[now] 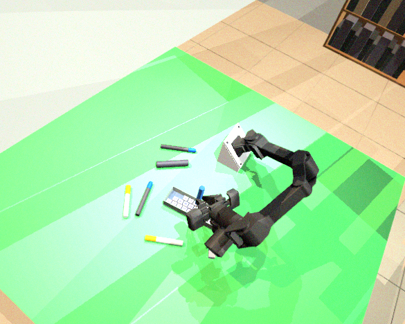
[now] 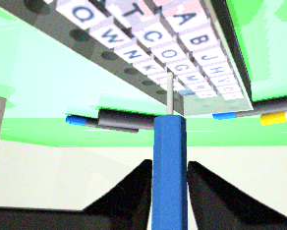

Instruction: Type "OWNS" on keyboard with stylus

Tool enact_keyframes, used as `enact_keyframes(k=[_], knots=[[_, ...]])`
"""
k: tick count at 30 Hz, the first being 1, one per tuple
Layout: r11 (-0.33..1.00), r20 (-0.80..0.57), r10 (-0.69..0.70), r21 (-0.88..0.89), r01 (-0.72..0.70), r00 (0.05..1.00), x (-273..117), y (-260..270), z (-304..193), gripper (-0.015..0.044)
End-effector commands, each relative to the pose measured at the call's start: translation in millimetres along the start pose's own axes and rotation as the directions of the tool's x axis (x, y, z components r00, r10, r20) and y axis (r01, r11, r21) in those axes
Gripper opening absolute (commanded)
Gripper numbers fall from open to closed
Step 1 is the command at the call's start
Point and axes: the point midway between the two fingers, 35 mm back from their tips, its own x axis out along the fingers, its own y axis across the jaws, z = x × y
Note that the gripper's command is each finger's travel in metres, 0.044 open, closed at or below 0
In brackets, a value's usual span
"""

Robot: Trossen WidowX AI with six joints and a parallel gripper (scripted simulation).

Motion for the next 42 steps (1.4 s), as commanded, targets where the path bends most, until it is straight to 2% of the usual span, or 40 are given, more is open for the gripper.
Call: enact_keyframes(k=[1, 42], knots=[[1.000, 0.002, 0.003, 0.000, -0.003, 1.000, 0.4, 1.4, 1.3, 0.0081], [1.000, 0.002, 0.003, 0.000, -0.003, 1.000, 7.7, 1.5, 13.9, 0.0081]])
